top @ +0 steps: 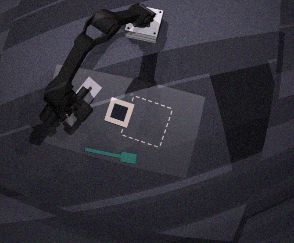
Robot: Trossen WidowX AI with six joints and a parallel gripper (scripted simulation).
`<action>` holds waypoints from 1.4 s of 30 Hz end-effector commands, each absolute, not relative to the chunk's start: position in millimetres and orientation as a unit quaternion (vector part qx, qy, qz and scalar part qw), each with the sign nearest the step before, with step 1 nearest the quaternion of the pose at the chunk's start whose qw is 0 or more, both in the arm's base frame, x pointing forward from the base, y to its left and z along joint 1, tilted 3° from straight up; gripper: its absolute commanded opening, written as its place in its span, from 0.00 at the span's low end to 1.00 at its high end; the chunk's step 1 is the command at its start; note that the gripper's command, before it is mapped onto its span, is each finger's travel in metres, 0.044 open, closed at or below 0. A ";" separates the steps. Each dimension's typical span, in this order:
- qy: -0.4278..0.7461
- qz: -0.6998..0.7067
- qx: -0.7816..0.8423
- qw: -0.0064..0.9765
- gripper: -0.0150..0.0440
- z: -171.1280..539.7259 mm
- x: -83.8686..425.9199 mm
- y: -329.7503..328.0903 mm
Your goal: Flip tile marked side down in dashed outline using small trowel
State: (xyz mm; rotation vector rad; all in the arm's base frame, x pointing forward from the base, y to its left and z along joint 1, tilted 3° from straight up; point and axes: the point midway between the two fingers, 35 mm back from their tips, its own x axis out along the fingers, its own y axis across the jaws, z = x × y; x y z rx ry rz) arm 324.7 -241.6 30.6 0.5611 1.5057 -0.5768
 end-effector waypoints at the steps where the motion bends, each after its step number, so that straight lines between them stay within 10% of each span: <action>1: 0.665 -0.258 0.251 0.654 0.71 32.8 323.8 -240.7; 42: 0.341 -0.627 0.615 0.336 0.71 32.6 325.7 -242.0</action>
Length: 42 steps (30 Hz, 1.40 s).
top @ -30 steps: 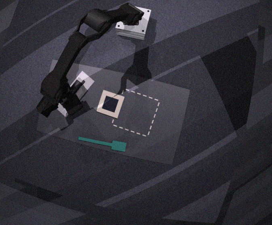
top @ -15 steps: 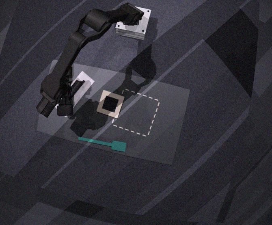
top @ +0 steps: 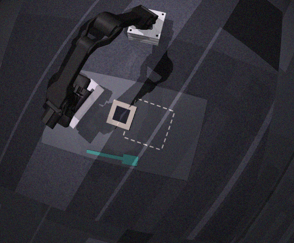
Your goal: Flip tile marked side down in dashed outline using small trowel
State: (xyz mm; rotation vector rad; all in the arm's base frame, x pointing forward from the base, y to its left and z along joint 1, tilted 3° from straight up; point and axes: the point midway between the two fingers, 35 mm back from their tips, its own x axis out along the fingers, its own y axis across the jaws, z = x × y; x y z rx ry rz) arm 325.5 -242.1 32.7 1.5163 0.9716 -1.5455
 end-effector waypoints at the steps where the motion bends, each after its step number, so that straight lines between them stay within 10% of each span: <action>1: 0.330 -0.633 0.620 0.325 0.71 32.6 325.7 -242.0; 42: -0.166 -0.694 0.682 -0.161 0.71 32.3 327.6 -243.3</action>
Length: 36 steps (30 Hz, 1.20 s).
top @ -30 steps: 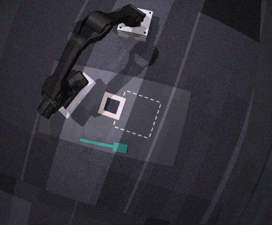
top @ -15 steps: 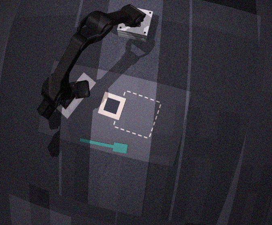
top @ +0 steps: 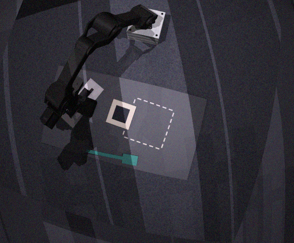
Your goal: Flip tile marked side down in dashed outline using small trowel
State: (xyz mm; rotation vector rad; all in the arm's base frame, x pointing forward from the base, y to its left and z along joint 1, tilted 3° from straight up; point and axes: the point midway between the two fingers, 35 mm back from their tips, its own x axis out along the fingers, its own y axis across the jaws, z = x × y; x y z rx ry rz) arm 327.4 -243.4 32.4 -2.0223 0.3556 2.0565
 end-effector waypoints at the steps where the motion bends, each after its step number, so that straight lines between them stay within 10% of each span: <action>1: 0.178 0.691 -0.679 0.173 0.71 32.3 327.7 -243.3; 36: 0.221 0.679 -0.667 0.215 0.71 -5.7 327.5 -243.6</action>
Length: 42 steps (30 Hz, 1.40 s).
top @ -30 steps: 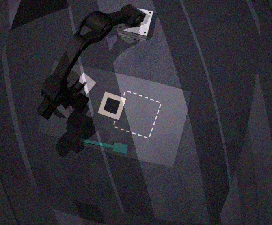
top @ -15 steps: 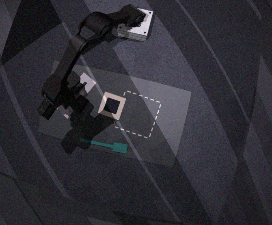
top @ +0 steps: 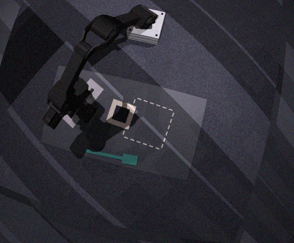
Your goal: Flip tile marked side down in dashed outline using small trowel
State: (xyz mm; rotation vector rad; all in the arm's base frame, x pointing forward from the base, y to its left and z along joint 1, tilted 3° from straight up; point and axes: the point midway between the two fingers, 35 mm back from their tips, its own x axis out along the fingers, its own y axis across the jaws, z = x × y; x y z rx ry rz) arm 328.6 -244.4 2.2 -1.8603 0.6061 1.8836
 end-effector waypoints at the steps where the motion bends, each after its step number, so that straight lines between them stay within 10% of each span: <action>1: 0.221 0.679 -0.666 0.216 0.71 -7.3 327.4 -243.5; 6: 0.224 0.678 -0.666 0.218 0.71 -12.8 327.1 -243.3; 12: 0.224 0.678 -0.666 0.218 0.48 -12.8 327.1 -243.3; 42: 0.146 0.699 -0.686 0.142 0.47 -12.8 327.1 -243.3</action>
